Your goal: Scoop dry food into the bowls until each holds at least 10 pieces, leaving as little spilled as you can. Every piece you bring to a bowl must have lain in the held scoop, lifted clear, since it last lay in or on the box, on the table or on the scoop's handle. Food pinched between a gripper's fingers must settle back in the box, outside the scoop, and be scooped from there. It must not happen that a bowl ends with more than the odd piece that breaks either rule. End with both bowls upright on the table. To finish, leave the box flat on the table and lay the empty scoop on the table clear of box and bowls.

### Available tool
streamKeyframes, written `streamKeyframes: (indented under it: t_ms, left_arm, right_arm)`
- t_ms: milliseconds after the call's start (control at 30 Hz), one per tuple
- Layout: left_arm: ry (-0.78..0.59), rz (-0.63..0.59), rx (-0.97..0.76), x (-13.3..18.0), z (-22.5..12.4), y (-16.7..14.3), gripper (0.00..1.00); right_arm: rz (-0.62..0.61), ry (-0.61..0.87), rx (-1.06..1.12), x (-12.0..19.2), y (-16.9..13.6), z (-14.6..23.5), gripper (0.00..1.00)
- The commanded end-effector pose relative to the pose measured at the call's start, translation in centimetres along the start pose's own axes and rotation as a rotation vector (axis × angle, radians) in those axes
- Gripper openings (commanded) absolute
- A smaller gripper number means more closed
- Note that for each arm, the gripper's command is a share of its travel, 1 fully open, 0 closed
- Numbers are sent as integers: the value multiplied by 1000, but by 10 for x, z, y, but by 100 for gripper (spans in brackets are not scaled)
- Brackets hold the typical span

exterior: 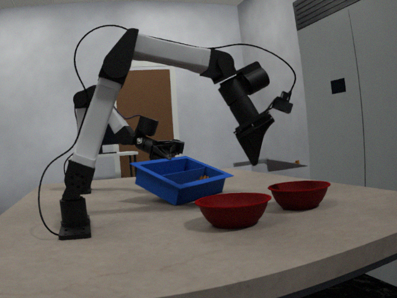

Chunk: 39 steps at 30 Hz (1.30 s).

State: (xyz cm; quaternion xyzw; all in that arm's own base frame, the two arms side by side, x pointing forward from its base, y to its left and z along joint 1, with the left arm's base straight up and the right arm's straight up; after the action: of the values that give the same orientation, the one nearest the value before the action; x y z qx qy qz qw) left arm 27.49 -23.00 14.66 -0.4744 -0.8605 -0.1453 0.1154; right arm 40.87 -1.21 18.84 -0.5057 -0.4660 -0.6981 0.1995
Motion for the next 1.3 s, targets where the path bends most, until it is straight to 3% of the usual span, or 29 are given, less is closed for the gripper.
streamKeyframes:
  t_ms: [0, 667, 733, 1267]
  left_arm:
    - [-121, -20, -96, 5, -36, 9, 0]
    - [-121, -20, -96, 5, -36, 9, 0]
    - [-121, -20, -96, 5, -36, 9, 0]
    - [-121, -20, -96, 5, -36, 9, 0]
  right_arm:
    - [-20, 14, -8, 3, 6, 6, 0]
    - [30, -5, 7, -6, -8, 3, 0]
    - [-12, 18, -2, 1, 2, 7, 0]
    - [62, 15, -176, 5, 18, 13, 0]
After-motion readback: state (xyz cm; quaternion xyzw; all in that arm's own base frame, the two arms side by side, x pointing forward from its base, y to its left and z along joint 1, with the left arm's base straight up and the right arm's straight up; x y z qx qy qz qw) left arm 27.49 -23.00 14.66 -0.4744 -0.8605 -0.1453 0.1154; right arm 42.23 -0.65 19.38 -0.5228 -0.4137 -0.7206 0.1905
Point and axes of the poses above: on each arm, the point where the finger pads meet when closed, its own x axis back along the fingers, its own z axis across the jaws, y = z × x, the point moved 8 cm from there along x, back along the fingers, and after that the axes turned 8 degrees about -x, right-handed, at the moved point
